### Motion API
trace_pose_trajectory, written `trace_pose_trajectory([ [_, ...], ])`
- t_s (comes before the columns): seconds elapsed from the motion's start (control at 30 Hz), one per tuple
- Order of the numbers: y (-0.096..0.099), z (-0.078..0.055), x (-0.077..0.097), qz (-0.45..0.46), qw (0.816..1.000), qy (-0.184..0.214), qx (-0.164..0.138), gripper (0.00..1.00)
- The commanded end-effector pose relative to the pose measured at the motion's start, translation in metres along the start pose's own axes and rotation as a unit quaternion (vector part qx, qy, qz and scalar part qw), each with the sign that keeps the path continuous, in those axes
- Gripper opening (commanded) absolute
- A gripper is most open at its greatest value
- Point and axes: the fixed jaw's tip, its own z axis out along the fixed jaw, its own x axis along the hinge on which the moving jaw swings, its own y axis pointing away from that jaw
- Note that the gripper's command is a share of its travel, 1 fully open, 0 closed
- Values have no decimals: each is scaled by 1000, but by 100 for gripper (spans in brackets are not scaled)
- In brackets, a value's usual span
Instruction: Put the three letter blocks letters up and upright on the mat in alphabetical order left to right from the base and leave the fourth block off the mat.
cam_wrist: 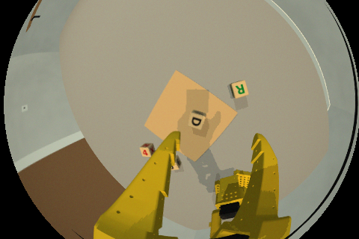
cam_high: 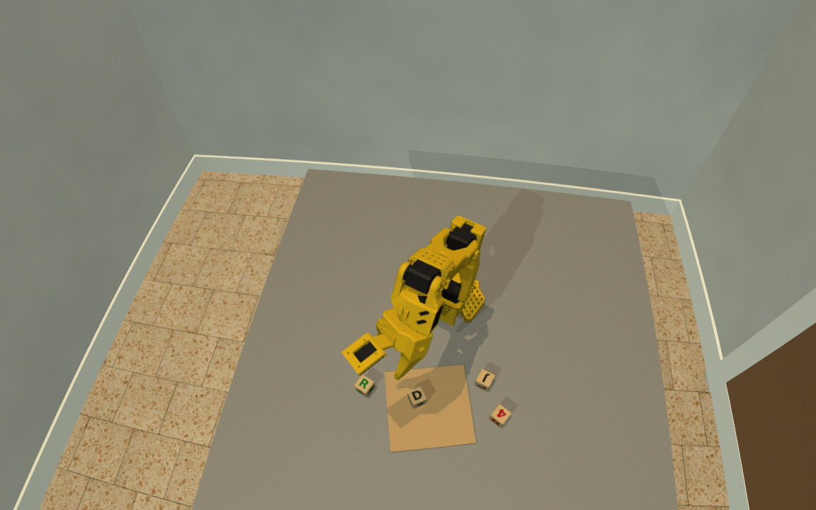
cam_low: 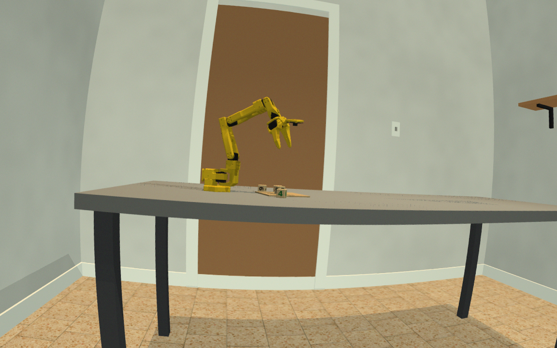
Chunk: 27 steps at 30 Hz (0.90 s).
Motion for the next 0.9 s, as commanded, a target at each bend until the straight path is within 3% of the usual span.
trace_pose_trajectory([
  [0.0,14,-4,4,32,999,-12,-26,32],
  [0.43,31,3,22,89,995,15,-42,32],
  [0.87,32,5,25,94,995,22,-40,32],
])
